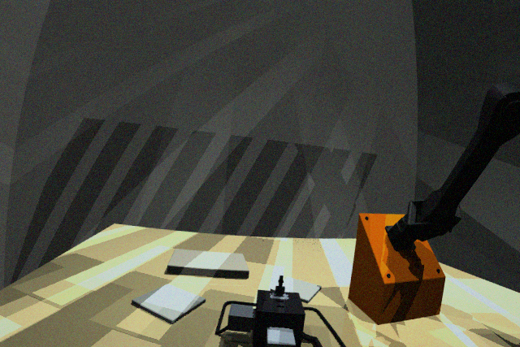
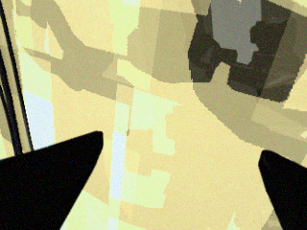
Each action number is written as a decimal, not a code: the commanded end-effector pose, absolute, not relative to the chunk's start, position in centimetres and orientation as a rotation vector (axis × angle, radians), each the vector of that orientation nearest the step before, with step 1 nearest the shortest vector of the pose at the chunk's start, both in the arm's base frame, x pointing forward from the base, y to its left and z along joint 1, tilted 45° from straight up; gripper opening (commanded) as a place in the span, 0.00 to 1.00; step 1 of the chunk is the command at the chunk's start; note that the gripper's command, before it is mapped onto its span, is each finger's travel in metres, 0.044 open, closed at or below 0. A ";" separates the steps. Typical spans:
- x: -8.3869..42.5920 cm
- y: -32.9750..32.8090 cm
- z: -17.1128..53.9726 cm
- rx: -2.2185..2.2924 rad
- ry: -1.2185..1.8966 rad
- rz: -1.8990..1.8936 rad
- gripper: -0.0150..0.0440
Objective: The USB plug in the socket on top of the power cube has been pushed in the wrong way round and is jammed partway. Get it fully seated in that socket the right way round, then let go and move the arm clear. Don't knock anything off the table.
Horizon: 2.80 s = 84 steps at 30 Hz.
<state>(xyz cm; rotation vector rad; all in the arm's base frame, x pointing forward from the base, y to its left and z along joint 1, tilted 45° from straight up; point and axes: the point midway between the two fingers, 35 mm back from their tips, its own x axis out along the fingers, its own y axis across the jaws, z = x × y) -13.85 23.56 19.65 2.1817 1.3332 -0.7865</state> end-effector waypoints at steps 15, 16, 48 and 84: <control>4.3 27.8 16.3 2.734 0.304 -1.731 1.00; 5.2 27.8 16.0 2.742 0.239 -1.782 1.00; 29.7 9.6 7.0 1.841 -1.954 -3.494 1.00; 31.2 5.5 4.1 1.305 -2.104 -3.927 1.00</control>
